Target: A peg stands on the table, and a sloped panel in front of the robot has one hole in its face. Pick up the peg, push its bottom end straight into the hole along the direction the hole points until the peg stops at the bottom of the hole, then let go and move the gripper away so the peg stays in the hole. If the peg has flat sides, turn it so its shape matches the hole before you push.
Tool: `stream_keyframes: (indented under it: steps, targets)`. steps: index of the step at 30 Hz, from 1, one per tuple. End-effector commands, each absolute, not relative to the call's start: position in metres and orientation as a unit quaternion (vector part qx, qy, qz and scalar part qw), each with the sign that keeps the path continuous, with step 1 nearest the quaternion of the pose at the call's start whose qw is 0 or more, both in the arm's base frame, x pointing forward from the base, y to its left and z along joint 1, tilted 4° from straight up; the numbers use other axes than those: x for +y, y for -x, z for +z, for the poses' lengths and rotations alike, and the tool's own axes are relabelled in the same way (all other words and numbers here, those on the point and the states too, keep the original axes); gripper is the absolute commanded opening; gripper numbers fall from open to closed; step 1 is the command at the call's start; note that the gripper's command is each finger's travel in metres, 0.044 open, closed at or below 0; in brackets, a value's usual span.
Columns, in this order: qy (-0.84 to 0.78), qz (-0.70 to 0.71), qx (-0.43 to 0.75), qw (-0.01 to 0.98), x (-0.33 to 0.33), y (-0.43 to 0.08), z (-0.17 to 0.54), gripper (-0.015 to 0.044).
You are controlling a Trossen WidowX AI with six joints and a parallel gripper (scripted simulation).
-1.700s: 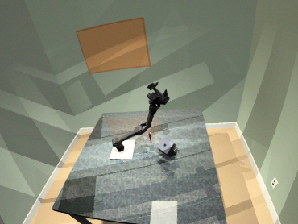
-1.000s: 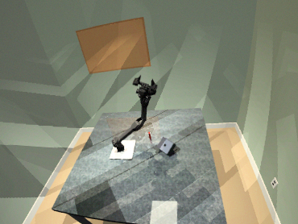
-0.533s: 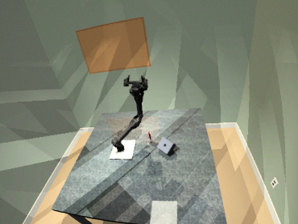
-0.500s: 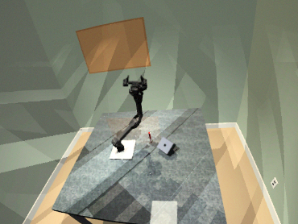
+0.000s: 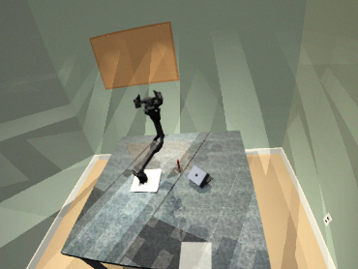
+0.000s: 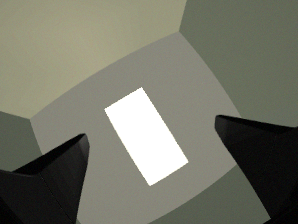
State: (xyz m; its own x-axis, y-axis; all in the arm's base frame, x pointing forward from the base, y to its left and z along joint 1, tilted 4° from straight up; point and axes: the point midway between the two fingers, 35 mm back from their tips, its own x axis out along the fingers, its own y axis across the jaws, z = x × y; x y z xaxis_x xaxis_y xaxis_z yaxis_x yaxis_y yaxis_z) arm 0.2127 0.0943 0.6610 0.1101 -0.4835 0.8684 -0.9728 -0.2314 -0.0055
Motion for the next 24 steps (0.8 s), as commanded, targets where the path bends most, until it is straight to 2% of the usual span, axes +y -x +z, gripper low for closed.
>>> stream_keyframes:
  steps: [1, 19, 24]
  targets:
    - [-0.69, 0.416, -0.527, 0.269, 0.089, -0.196, 0.665, 0.044]
    - [-0.723, 0.522, -0.45, 0.048, 0.057, -0.114, 0.674, 0.044]
    - [-0.721, 0.541, -0.433, 0.017, 0.046, -0.093, 0.677, 0.044]
